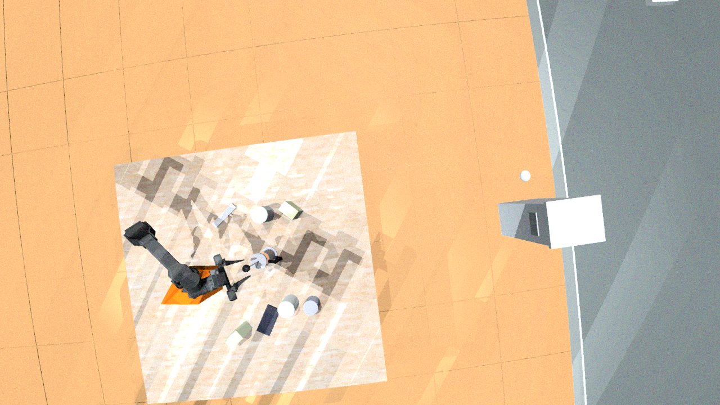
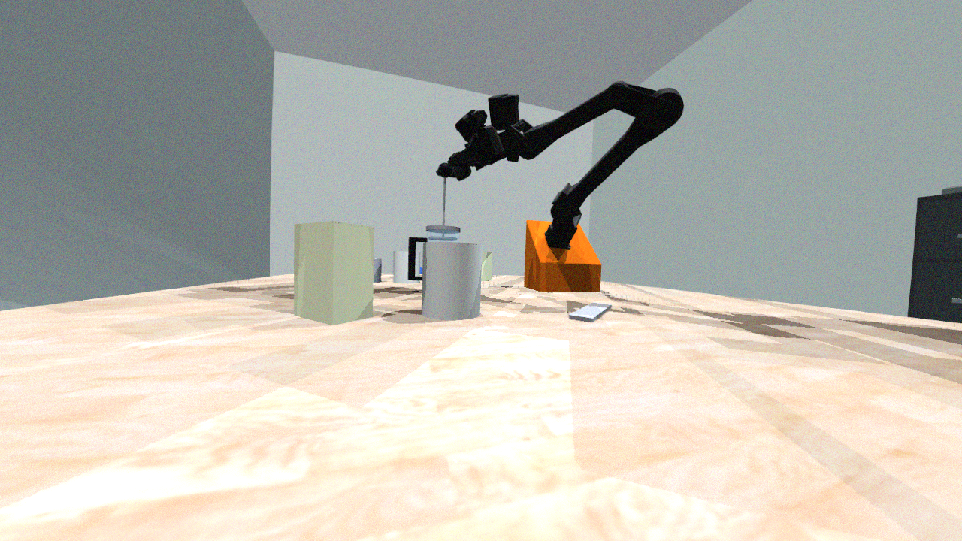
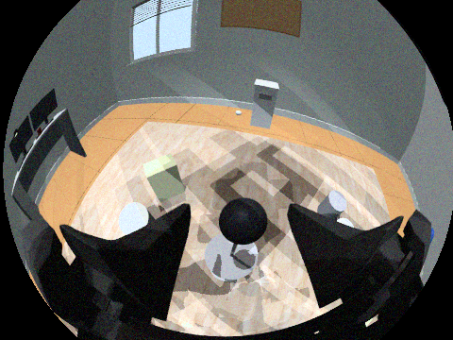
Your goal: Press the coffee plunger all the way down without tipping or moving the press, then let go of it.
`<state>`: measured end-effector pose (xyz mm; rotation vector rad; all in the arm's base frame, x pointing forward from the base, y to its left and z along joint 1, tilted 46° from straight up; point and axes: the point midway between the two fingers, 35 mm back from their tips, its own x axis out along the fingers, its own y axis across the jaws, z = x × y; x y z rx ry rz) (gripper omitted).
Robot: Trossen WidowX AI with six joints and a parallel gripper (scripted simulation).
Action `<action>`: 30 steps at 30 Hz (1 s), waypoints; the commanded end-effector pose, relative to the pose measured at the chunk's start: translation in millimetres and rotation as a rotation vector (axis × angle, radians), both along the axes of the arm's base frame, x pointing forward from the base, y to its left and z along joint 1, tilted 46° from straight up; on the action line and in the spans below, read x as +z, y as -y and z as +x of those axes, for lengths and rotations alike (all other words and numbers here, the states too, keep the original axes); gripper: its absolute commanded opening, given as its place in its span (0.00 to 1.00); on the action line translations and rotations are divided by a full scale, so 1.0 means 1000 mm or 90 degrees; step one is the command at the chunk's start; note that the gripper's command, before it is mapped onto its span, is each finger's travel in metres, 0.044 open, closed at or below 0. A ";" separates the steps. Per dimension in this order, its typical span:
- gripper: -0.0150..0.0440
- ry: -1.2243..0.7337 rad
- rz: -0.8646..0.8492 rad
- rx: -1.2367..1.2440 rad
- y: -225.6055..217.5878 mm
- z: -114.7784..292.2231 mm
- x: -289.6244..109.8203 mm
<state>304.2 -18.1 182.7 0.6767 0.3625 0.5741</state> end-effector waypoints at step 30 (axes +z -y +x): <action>0.47 -0.005 -0.002 -0.003 -0.013 0.006 -0.018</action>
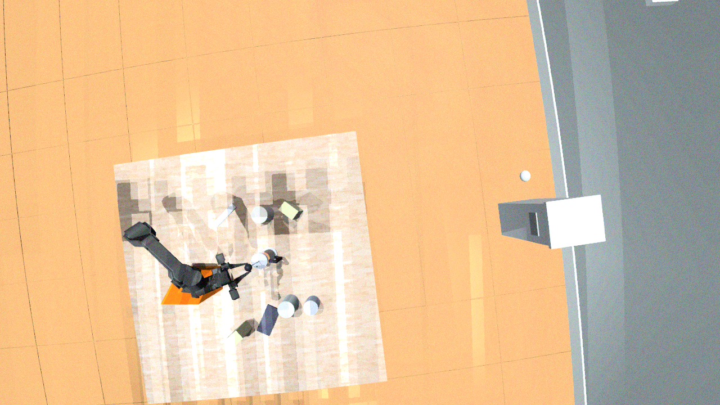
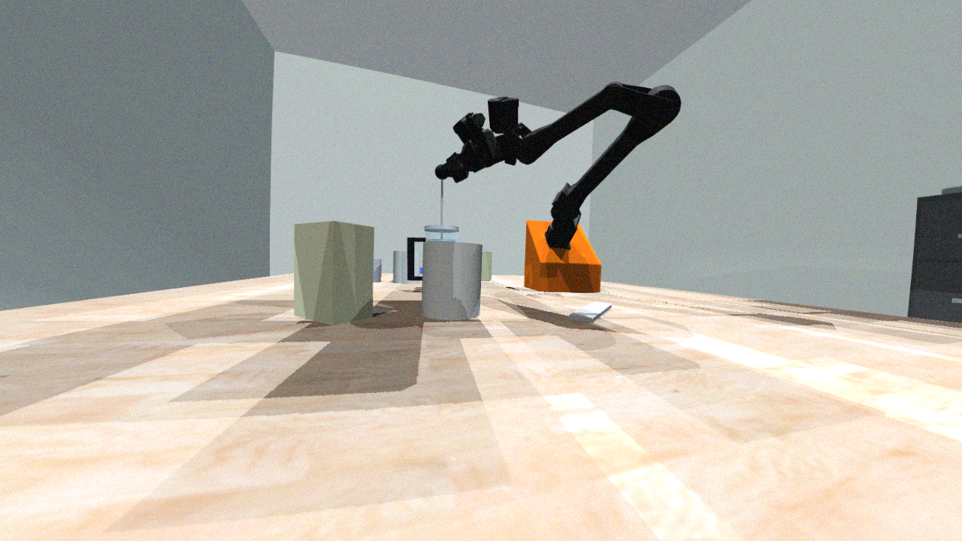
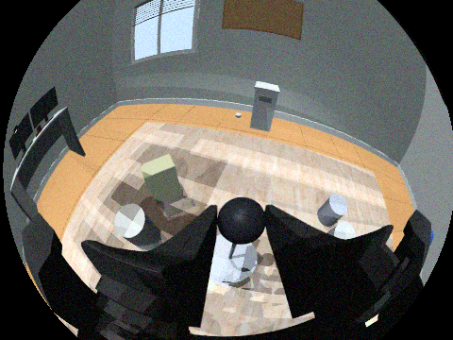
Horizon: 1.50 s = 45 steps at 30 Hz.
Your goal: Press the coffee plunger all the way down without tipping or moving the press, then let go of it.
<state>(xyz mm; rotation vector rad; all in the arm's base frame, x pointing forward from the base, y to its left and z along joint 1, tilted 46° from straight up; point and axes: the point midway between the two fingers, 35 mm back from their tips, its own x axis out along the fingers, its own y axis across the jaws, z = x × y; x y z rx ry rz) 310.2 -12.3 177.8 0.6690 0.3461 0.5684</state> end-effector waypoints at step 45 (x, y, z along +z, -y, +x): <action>0.47 -0.011 0.005 0.002 -0.062 0.011 -0.061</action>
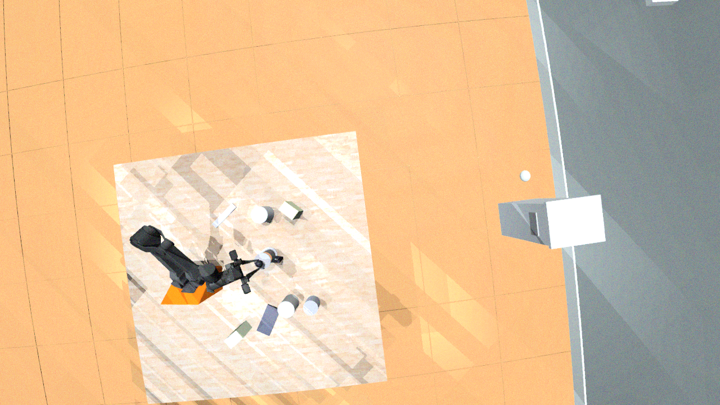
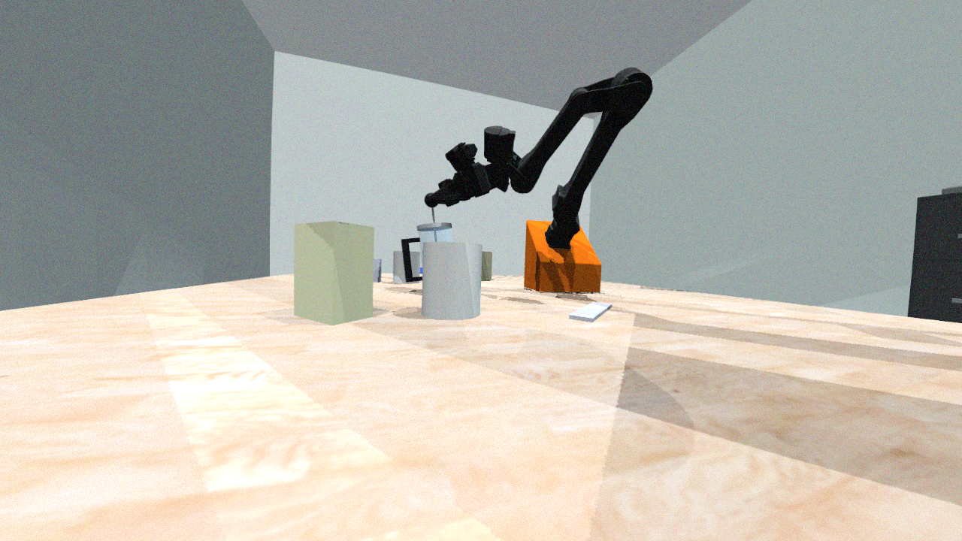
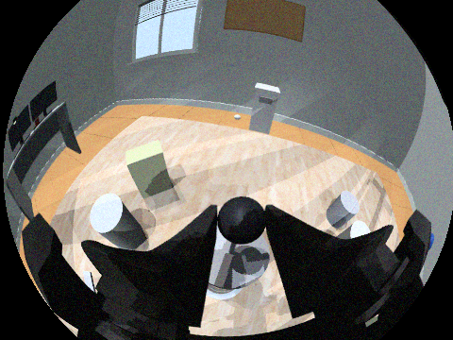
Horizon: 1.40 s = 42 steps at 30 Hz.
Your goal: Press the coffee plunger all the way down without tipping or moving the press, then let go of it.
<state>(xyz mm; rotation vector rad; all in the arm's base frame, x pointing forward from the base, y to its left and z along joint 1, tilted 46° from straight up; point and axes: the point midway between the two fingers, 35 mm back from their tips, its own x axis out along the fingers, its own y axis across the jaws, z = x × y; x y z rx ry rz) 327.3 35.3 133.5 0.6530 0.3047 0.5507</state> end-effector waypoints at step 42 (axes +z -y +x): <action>0.47 -0.033 0.012 0.021 -0.016 0.009 -0.017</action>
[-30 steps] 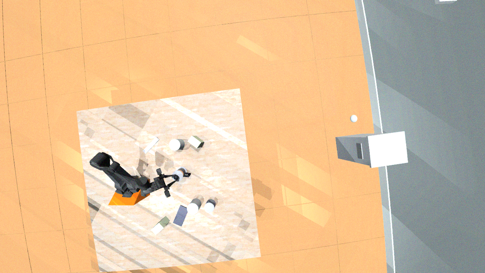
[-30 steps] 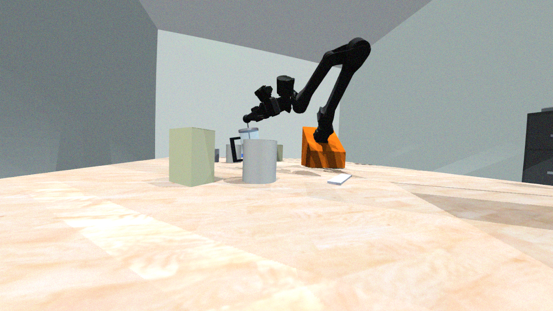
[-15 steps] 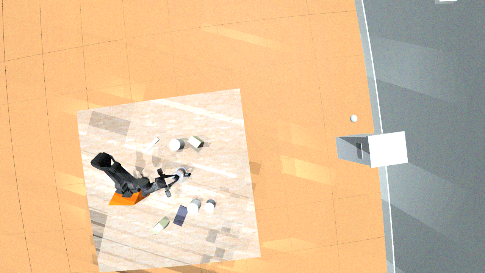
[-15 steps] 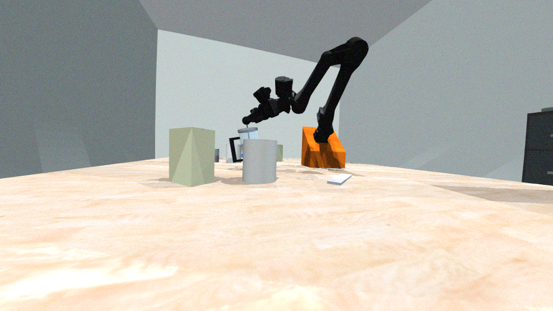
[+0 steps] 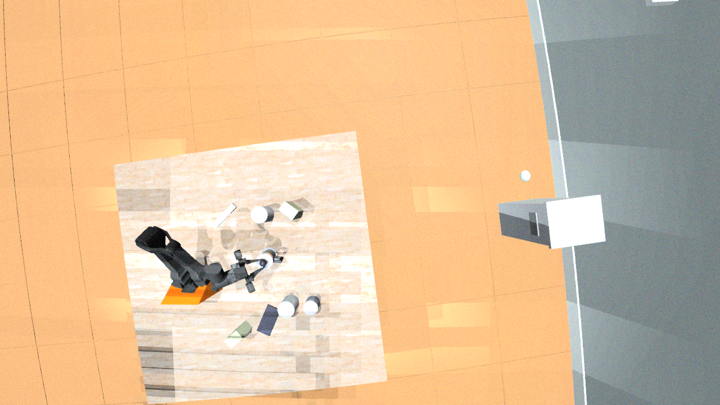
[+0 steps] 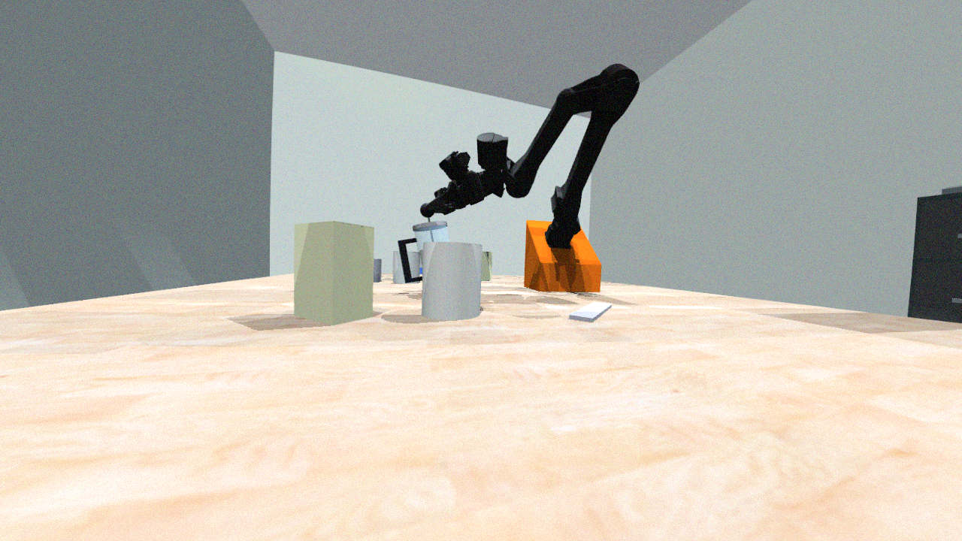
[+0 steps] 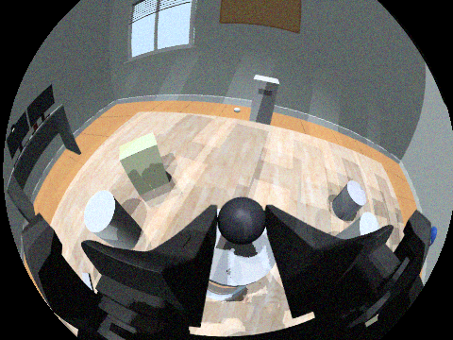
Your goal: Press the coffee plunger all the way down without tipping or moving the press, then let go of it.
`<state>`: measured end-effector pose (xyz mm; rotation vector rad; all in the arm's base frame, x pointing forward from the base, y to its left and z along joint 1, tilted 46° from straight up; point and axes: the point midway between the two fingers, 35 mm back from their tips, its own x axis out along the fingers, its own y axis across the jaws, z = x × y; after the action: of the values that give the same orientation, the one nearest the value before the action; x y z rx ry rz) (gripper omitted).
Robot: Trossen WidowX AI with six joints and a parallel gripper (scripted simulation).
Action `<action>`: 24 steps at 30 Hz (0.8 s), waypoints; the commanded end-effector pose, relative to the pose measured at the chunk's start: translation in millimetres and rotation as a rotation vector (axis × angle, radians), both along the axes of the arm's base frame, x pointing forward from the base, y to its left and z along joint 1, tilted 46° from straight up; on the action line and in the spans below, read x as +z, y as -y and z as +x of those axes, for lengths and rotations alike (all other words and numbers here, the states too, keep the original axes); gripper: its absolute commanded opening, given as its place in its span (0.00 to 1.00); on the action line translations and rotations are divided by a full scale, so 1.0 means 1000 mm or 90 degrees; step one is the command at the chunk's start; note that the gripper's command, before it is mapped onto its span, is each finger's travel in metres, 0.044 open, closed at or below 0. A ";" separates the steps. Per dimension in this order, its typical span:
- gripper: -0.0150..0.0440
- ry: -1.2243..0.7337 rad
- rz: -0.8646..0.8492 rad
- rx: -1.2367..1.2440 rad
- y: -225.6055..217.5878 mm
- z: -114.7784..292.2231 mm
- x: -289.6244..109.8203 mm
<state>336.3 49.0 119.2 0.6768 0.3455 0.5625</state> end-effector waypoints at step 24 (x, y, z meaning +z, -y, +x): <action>1.00 0.000 0.000 0.000 0.000 0.000 0.000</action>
<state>335.9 49.5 119.6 0.6792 0.3466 0.5671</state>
